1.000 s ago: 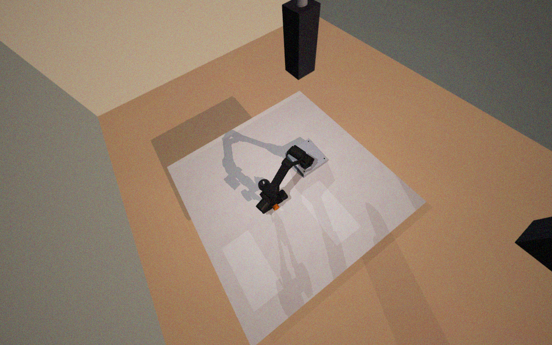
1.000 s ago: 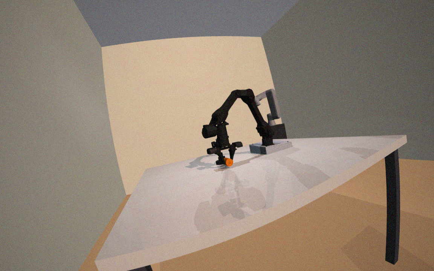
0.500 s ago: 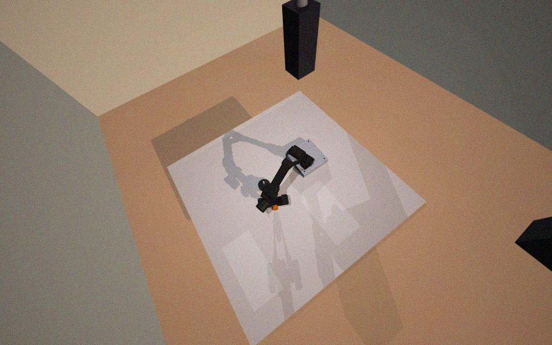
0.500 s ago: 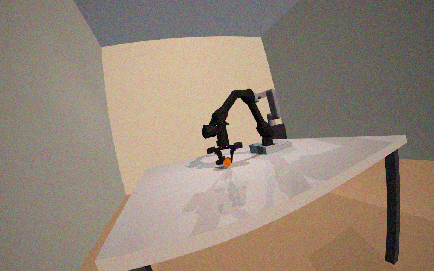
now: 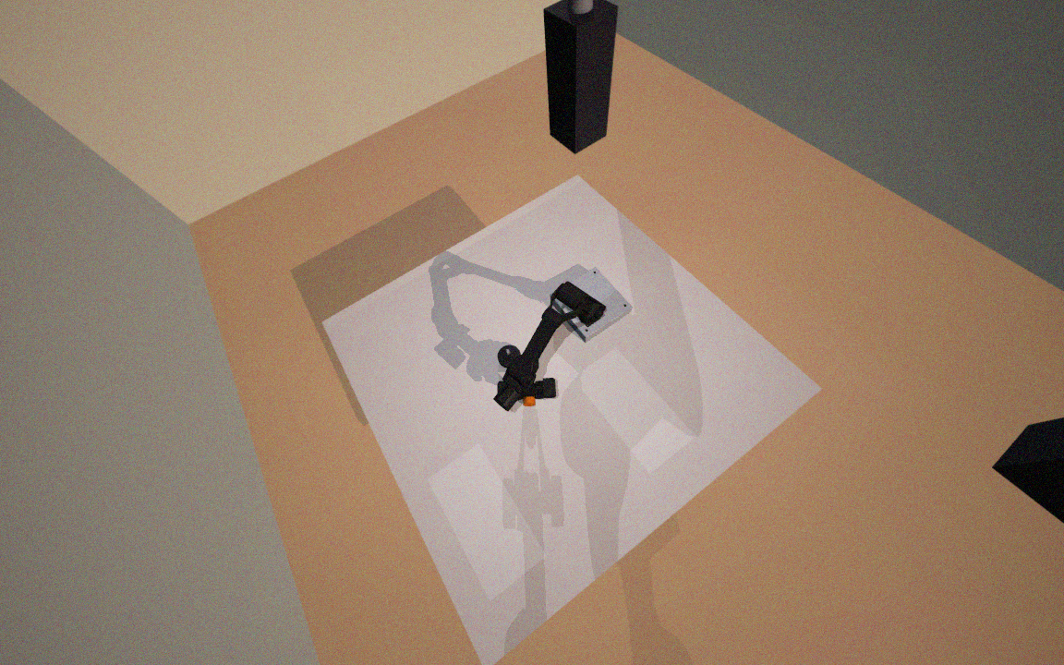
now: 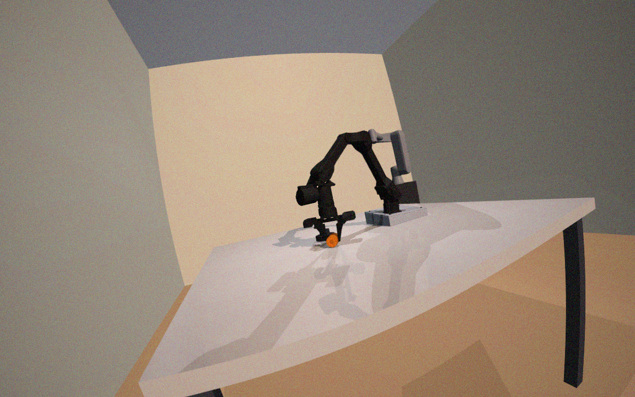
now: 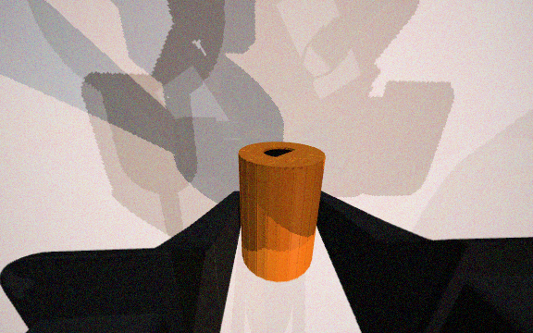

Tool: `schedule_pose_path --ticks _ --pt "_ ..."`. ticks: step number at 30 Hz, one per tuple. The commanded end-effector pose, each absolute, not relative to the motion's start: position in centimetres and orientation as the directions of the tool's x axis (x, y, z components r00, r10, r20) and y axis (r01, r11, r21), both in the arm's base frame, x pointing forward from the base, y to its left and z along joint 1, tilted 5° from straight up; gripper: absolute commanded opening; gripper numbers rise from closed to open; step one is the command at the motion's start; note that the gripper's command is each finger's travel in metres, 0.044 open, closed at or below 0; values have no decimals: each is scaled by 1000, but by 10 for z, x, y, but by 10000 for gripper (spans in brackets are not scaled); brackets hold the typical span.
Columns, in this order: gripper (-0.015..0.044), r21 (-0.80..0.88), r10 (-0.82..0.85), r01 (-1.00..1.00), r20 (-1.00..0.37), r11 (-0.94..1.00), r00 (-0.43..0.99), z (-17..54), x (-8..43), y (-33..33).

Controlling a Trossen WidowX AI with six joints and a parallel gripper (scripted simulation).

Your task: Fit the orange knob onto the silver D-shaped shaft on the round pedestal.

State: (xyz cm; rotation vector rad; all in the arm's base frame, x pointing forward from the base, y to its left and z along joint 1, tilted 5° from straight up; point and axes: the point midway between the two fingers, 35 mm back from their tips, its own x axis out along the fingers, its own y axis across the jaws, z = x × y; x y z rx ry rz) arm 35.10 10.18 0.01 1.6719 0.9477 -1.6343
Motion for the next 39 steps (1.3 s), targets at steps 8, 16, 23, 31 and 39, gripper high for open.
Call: schedule_pose_path --ticks 8,16,23,31,39 --pt "260 -58 76 827 -997 -559 -19 -1 351 102" --pt "260 -58 76 827 -997 -559 -19 -1 351 102" --pt "260 -58 76 827 -997 -559 -19 -1 351 102" --pt "391 -58 76 827 -997 -559 -19 -1 351 102" --pt "440 -58 76 827 -997 -559 -19 -1 351 102"
